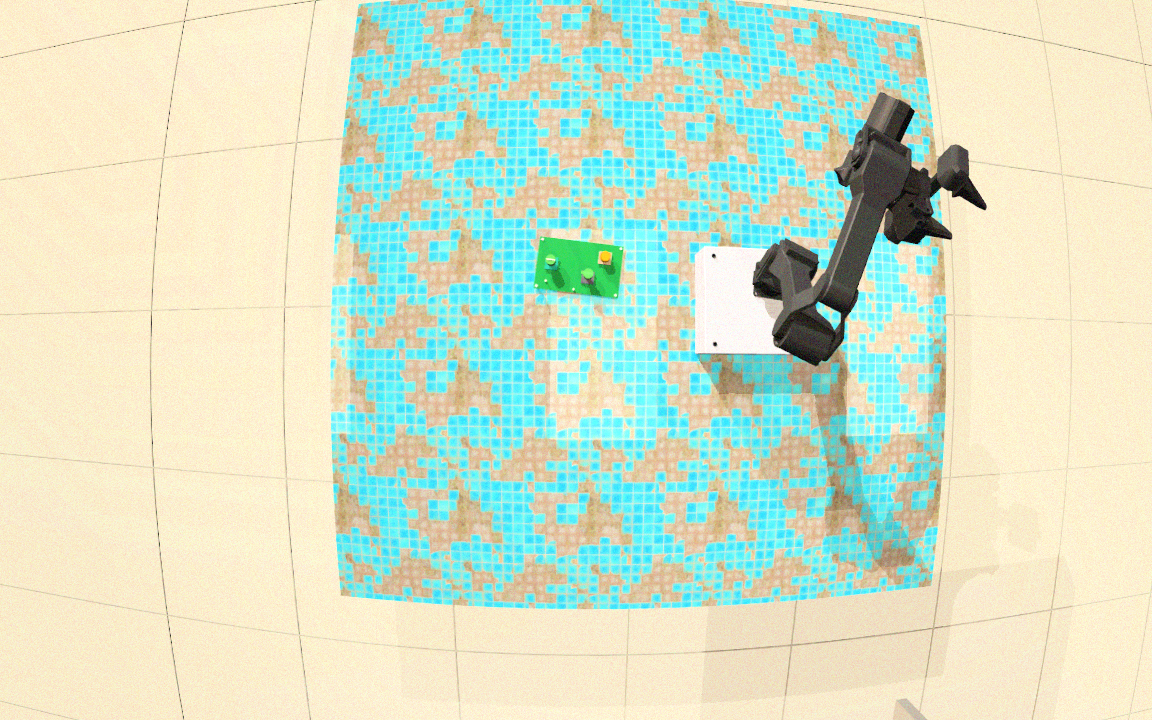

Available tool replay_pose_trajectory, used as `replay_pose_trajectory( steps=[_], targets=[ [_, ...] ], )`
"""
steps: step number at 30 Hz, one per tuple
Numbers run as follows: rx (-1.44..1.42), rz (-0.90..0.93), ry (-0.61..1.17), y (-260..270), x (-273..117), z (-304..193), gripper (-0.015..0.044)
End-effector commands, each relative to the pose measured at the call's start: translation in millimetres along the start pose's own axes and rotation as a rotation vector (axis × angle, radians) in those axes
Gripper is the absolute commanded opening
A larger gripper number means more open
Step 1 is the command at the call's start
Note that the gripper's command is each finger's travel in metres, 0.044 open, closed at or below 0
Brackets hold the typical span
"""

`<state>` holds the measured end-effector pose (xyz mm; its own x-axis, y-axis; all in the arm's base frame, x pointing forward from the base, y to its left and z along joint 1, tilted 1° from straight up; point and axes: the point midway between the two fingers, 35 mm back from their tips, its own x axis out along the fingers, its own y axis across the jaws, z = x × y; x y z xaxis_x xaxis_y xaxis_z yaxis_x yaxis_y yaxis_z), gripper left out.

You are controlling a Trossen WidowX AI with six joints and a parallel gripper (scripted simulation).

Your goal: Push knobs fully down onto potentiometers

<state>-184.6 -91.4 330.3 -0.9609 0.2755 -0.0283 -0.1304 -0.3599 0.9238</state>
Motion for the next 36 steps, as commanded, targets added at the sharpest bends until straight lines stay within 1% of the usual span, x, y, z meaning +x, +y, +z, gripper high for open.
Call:
replay_pose_trajectory(
  steps=[1, 6, 15, 24, 32, 36],
  targets=[
    [-0.001, -0.001, 0.006, 0, -1, -1, 0.0374],
    [-0.029, -0.014, 0.153, 0, -17, -33, 0.0242],
    [-0.107, -0.044, 0.445, -6, -63, -86, 0.0006],
    [-0.194, -0.073, 0.729, -20, -125, -129, 0.0],
    [-0.333, -0.064, 0.954, -37, -183, -148, 0.0],
    [-0.404, -0.063, 1.073, -49, -220, -153, 0.0]
  ],
)
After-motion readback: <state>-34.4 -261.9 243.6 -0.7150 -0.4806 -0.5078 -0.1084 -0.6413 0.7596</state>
